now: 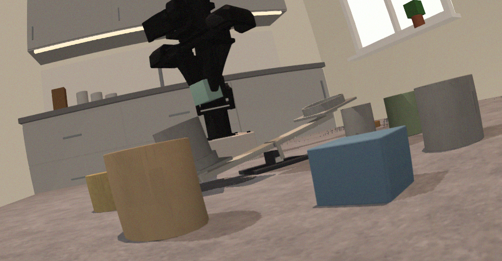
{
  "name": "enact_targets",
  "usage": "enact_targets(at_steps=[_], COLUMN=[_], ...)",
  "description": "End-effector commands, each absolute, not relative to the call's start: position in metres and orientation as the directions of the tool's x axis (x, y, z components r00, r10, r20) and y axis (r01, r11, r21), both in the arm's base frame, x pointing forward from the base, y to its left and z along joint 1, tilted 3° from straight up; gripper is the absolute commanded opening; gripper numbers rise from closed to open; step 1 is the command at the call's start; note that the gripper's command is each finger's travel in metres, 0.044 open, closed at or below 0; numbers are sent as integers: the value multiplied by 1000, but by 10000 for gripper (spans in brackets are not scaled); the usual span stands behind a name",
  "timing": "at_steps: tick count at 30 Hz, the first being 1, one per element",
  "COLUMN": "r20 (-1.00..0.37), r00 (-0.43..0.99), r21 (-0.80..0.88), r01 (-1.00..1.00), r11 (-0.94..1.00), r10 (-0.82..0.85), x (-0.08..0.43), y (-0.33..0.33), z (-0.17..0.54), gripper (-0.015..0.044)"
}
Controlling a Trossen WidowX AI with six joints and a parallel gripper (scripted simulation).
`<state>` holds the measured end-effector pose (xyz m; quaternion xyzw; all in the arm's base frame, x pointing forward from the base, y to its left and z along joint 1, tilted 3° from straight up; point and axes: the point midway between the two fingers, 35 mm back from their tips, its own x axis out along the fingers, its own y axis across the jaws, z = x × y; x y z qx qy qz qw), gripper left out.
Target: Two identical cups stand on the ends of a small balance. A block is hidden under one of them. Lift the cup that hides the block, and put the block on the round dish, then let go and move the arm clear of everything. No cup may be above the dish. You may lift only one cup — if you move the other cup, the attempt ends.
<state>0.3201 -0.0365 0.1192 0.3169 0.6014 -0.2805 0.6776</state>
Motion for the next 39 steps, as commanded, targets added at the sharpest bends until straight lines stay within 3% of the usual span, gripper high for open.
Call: enact_targets(at_steps=[1, 20, 39], r20=[-993, -993, -996], r00=[116, 118, 86], r21=[89, 104, 64], r01=[757, 824, 783], r11=[647, 557, 619], r10=[1, 12, -6], x=[318, 301, 273], y=[-51, -114, -179], z=[114, 97, 73], gripper=[0, 0, 0])
